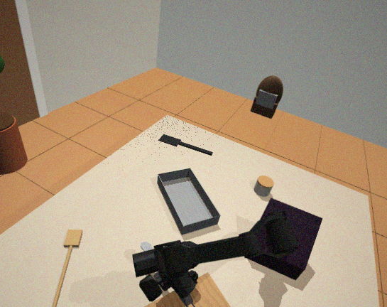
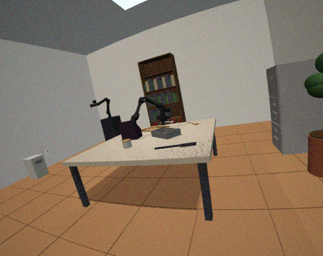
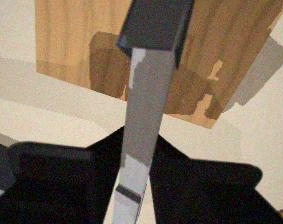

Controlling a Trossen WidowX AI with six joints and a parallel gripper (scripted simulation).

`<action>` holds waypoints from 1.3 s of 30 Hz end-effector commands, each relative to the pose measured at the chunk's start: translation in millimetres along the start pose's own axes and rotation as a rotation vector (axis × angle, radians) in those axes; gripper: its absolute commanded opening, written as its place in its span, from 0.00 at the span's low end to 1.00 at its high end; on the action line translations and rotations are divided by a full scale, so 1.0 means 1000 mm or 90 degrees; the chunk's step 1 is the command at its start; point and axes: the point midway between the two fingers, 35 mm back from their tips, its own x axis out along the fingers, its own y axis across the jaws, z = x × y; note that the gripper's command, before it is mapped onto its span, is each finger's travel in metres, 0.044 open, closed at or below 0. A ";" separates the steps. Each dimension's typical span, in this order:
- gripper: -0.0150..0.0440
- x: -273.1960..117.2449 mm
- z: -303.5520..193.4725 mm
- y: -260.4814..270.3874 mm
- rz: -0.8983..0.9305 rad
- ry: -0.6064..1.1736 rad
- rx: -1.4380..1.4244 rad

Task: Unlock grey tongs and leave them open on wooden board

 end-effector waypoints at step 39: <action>0.00 -0.038 0.205 -0.019 -0.059 -0.040 0.442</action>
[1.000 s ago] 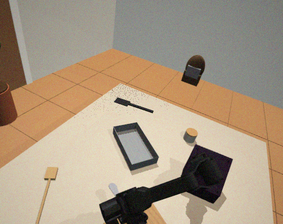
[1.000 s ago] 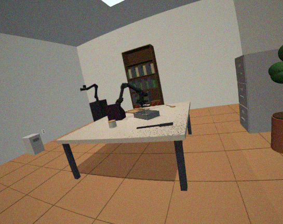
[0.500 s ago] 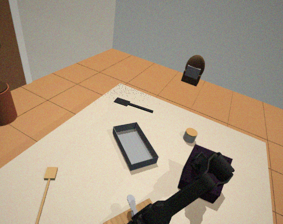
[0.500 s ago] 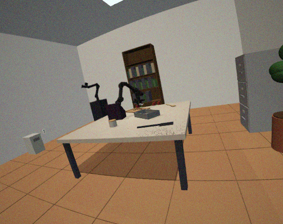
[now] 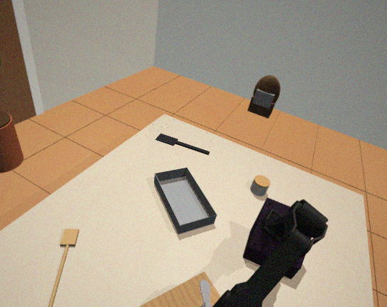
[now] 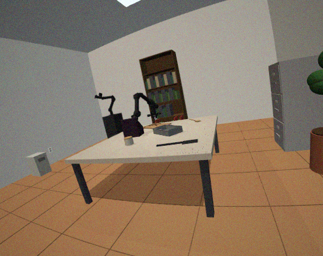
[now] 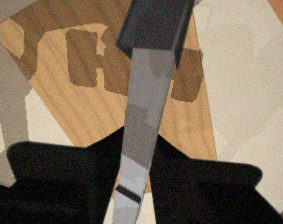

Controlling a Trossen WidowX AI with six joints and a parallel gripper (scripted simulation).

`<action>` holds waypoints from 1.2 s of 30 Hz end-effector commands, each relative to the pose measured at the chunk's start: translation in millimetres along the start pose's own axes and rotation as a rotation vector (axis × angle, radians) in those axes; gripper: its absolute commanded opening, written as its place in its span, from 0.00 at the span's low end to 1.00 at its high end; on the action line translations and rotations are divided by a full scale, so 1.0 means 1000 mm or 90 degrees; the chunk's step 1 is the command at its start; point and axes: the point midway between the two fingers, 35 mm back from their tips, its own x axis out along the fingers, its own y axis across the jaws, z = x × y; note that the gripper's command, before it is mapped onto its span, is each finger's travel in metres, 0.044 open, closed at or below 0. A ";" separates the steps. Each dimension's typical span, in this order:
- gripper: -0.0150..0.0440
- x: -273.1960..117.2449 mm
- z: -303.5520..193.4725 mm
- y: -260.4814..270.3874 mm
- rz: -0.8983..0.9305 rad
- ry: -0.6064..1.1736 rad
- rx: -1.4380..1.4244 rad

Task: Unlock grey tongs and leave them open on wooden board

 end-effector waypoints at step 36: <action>0.00 -0.040 0.006 -0.035 -0.046 -0.453 0.113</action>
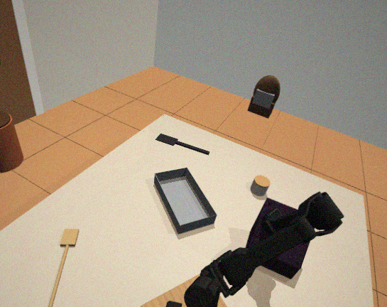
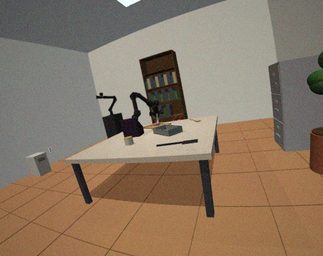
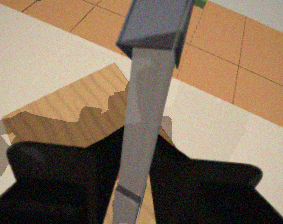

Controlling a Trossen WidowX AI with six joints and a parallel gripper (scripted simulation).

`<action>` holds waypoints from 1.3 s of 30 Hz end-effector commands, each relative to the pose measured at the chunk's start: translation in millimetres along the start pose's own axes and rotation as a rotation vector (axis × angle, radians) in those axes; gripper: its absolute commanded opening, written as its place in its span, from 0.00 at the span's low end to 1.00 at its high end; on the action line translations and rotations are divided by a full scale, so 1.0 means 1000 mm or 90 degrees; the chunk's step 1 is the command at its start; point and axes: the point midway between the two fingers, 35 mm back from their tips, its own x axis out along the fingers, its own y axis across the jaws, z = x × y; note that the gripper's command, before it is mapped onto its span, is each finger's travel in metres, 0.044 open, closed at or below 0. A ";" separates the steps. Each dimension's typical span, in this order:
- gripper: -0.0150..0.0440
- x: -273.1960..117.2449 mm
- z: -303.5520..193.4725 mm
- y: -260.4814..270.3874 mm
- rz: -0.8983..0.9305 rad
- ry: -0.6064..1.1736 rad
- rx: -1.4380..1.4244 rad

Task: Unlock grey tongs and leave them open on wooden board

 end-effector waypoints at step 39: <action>0.00 -0.067 -0.003 0.032 0.085 -0.194 -0.083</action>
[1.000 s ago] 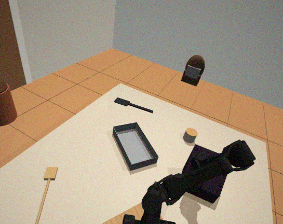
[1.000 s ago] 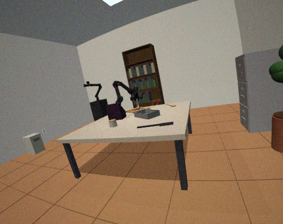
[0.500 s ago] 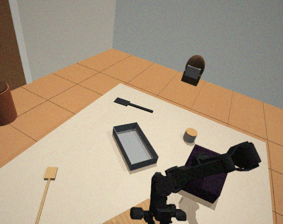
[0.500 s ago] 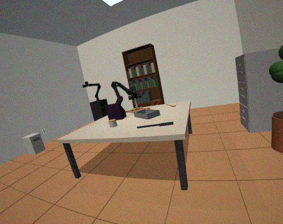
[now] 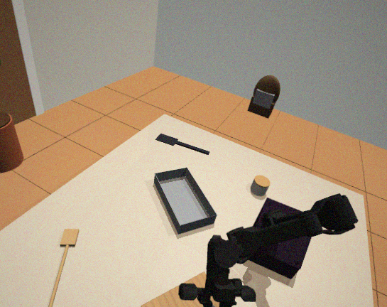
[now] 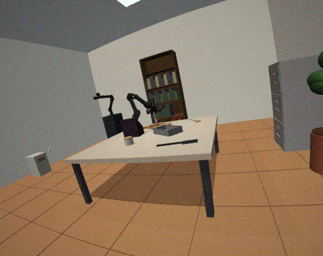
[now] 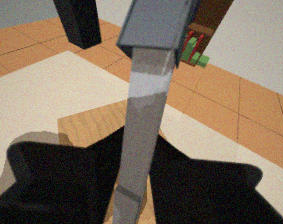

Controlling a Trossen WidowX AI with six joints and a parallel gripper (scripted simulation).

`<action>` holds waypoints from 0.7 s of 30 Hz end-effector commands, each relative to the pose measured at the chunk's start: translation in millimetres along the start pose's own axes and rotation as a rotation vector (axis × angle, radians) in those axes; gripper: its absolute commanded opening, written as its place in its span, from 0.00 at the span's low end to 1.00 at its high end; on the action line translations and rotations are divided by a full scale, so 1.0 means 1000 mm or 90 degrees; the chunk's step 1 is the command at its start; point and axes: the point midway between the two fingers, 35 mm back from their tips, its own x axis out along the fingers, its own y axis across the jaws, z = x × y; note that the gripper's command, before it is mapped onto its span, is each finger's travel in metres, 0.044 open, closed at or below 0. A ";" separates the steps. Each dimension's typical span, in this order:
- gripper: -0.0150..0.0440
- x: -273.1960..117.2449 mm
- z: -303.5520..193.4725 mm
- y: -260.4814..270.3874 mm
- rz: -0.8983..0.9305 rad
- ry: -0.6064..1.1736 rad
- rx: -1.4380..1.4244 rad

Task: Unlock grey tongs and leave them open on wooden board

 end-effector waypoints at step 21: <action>0.00 0.001 0.002 -0.001 -0.001 0.000 0.003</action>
